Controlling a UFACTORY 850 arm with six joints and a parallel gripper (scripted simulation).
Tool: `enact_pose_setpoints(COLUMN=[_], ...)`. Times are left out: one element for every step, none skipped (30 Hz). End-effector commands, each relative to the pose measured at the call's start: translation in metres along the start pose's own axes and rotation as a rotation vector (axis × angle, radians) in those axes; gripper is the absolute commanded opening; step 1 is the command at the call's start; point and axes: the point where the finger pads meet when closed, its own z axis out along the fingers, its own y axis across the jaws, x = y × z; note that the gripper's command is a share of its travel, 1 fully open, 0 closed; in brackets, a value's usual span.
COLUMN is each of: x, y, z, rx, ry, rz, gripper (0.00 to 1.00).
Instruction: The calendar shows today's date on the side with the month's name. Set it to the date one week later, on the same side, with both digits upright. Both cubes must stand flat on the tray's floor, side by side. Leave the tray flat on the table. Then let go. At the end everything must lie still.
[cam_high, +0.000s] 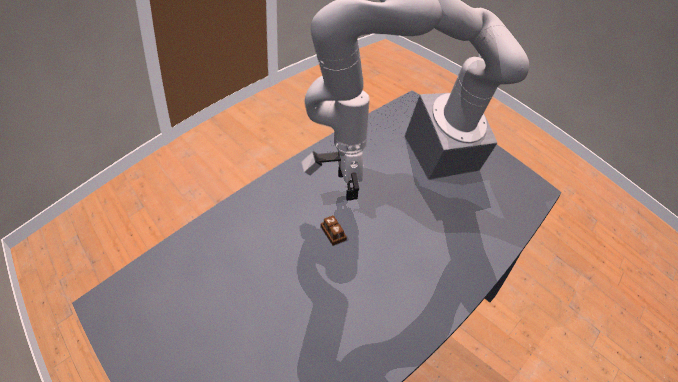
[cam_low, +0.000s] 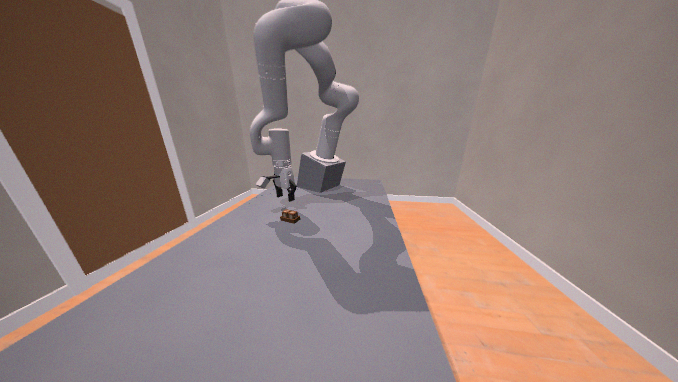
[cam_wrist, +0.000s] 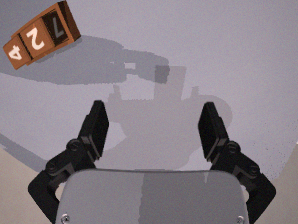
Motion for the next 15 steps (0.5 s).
enact_pose_setpoints(x=[0.0, 0.0, 0.0, 0.0, 0.0, 0.0, 0.0, 0.0, 0.0, 0.0, 0.0, 0.0, 0.0, 0.0, 0.0], y=[0.0, 0.0, 0.0, 0.0, 0.0, 0.0, 0.0, 0.0, 0.0, 0.0, 0.0, 0.0, 0.0, 0.0, 0.0], z=[0.003, 0.006, 0.009, 0.012, 0.015, 0.017, 0.019, 0.021, 0.022, 0.023, 0.023, 0.023, 0.023, 0.023, 0.023], rx=[0.0, 0.0, 0.0, 0.0, 0.0, 0.0, 0.0, 0.0, 0.0, 0.0, 0.0, 0.0, 0.0, 0.0, 0.0], ry=[0.001, 0.001, 0.001, 0.001, 0.001, 0.001, 0.001, 0.001, 0.001, 0.001, 0.001, 0.001, 0.001, 0.001, 0.001], rz=[0.0, 0.0, 0.0, 0.0, 0.0, 0.0, 0.0, 0.0, 0.0, 0.0, 0.0, 0.0, 0.0, 0.0, 0.0], gripper=[1.0, 1.0, 1.0, 1.0, 1.0, 1.0, 1.0, 1.0, 1.0, 1.0, 1.0, 1.0, 1.0, 1.0, 1.0])
